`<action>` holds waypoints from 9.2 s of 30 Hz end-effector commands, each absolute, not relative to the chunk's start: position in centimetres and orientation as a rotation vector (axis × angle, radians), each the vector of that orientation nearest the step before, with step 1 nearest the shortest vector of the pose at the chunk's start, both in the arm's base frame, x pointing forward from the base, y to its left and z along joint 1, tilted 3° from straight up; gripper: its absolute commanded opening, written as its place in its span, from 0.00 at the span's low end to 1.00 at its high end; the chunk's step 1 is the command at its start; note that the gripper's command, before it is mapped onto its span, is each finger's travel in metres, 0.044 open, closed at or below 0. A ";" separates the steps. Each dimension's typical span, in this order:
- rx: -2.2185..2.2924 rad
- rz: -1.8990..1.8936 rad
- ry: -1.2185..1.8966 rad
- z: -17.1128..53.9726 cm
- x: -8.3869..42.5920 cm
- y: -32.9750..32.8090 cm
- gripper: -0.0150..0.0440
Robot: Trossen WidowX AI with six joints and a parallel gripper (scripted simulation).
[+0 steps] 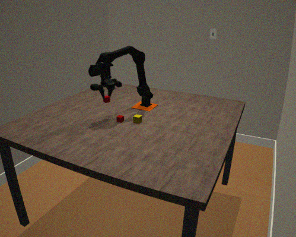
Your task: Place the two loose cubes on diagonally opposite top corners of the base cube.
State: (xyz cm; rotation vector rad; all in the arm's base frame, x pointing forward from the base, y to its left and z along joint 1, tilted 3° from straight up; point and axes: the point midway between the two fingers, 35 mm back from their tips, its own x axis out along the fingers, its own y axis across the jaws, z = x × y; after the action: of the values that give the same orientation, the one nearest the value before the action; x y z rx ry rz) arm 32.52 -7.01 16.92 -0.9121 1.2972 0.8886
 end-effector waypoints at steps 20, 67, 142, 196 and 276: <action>-0.471 0.492 1.443 16.1 31.9 0.3 0.43; 0.476 -0.374 1.483 13.9 26.0 13.1 0.43; 0.569 -0.457 1.471 12.1 25.2 14.2 0.60; 1.122 -0.999 1.267 10.3 32.6 3.7 0.70; 1.027 -0.907 1.312 17.4 31.7 4.9 0.43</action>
State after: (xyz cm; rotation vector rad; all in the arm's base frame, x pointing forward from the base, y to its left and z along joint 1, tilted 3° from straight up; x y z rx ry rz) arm 32.08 4.04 17.32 1.0805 1.2853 -0.9582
